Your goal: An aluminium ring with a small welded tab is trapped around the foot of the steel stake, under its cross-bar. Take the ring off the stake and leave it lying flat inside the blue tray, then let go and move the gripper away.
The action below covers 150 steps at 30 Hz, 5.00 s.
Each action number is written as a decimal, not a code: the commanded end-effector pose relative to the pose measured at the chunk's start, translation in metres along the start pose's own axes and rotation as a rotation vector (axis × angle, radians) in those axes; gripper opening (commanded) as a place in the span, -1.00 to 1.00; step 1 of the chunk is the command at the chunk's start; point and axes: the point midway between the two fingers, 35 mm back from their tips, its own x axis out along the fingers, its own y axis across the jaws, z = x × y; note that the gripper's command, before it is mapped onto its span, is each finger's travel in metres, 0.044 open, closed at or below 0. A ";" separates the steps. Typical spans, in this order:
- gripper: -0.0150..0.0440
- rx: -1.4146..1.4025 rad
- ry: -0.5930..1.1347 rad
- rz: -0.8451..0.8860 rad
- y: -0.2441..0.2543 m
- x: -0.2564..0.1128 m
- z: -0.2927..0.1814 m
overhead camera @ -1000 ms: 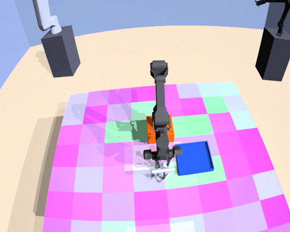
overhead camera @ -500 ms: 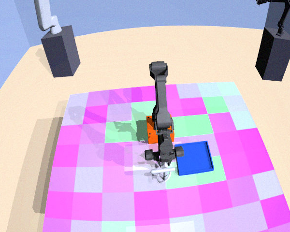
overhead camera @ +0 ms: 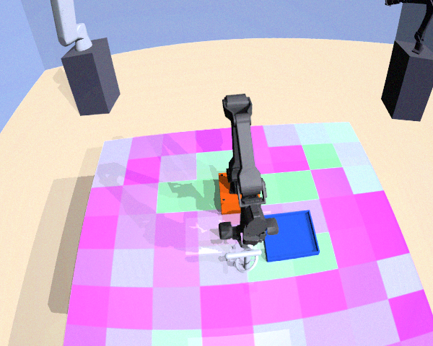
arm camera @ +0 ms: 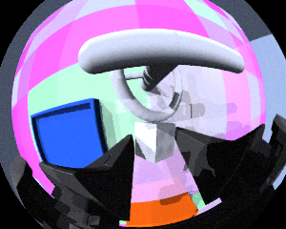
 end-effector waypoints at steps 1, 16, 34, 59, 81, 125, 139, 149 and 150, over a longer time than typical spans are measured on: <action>-0.49 0.000 0.031 -0.015 0.001 -0.005 0.003; -0.49 -0.012 0.033 -0.078 0.011 -0.012 0.005; -0.49 -0.023 0.019 -0.110 0.019 -0.020 0.006; -0.49 -0.017 0.018 -0.077 0.019 -0.034 0.009; -0.49 0.003 0.018 0.022 0.002 -0.040 0.010; -0.49 0.062 0.001 0.305 -0.048 -0.033 0.007; -0.49 0.062 0.001 0.304 -0.057 -0.037 0.008; -0.49 0.062 0.001 0.303 -0.063 -0.041 0.009; -0.49 0.062 0.001 0.303 -0.064 -0.041 0.009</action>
